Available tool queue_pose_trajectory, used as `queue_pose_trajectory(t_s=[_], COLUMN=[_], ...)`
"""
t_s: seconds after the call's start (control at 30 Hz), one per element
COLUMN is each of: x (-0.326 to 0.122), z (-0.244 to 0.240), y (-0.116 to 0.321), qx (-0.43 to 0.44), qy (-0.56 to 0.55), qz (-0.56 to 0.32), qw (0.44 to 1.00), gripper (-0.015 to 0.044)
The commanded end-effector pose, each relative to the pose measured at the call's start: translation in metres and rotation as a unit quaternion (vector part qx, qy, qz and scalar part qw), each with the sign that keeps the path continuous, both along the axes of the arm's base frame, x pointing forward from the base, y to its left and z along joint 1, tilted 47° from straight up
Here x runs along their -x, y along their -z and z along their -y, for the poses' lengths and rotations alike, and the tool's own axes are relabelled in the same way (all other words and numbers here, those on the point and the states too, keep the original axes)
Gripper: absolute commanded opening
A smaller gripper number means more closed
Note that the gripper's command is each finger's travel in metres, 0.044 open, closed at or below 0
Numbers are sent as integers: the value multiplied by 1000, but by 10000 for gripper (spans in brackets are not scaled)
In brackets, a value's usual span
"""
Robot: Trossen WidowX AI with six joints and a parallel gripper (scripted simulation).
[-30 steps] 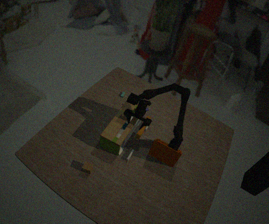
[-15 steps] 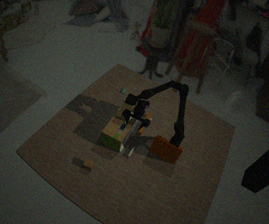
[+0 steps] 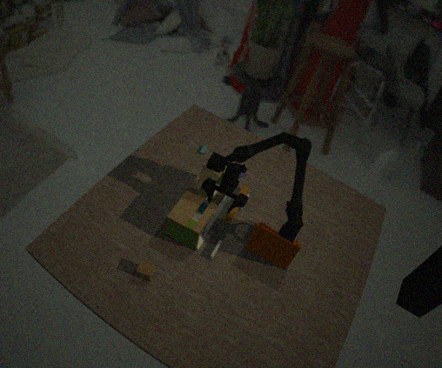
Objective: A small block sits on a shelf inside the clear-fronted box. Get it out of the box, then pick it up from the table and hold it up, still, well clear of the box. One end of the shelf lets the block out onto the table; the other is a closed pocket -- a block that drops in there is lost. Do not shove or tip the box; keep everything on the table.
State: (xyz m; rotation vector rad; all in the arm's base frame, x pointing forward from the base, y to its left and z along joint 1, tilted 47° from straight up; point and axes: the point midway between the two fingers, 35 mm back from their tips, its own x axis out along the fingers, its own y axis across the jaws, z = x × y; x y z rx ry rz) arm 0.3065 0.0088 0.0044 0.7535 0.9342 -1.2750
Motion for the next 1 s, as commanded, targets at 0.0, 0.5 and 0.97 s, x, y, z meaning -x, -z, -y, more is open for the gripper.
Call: queue_pose_trajectory(t_s=[0.0,0.5,0.97], x=[1,1,0], z=[-2,-7,-7], y=[3,8,8], qx=[0,0,0], qy=[1,1,1], qz=[0,0,0], qw=[1000,1000,1000], gripper=[400,400,400])
